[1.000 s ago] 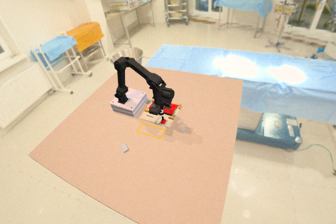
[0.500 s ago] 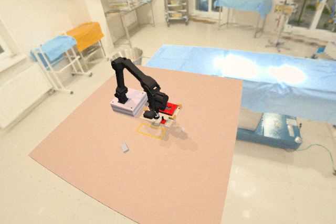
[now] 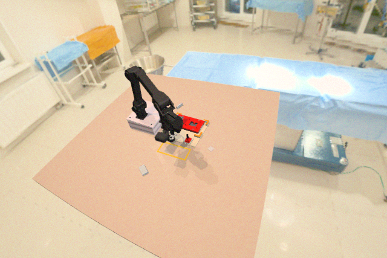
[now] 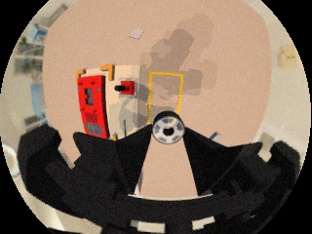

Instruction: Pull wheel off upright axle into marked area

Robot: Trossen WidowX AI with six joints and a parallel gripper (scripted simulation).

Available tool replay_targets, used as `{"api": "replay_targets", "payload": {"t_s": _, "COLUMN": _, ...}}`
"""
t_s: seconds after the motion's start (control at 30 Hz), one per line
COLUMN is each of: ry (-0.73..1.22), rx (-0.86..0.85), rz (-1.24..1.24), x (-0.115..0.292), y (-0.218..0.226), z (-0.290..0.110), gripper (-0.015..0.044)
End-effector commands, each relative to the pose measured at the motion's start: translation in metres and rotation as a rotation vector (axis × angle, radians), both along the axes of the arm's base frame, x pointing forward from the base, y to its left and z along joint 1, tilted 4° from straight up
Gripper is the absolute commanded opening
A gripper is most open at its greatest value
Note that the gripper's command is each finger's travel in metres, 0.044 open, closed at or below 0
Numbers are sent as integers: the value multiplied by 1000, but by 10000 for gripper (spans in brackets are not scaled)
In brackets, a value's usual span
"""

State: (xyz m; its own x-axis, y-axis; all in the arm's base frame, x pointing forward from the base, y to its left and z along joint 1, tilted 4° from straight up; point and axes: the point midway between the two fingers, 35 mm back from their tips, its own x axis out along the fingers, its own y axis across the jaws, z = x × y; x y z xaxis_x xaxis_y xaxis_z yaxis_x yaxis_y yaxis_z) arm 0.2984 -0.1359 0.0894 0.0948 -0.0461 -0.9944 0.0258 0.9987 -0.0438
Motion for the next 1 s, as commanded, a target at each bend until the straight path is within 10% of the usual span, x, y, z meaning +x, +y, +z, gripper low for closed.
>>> {"api": "replay_targets", "payload": {"t_s": 0.0, "ry": 1, "rx": 8, "rz": 9, "x": -3, "y": -1, "z": -5, "gripper": 0}}
{"api": "replay_targets", "payload": {"t_s": 0.87, "ry": 1, "rx": 8, "rz": 9, "x": 6, "y": -4, "z": -104, "gripper": 0}}
{"api": "replay_targets", "payload": {"t_s": 0.97, "ry": 11, "rx": 8, "rz": 4, "x": 5, "y": -4, "z": -102, "gripper": 79}}
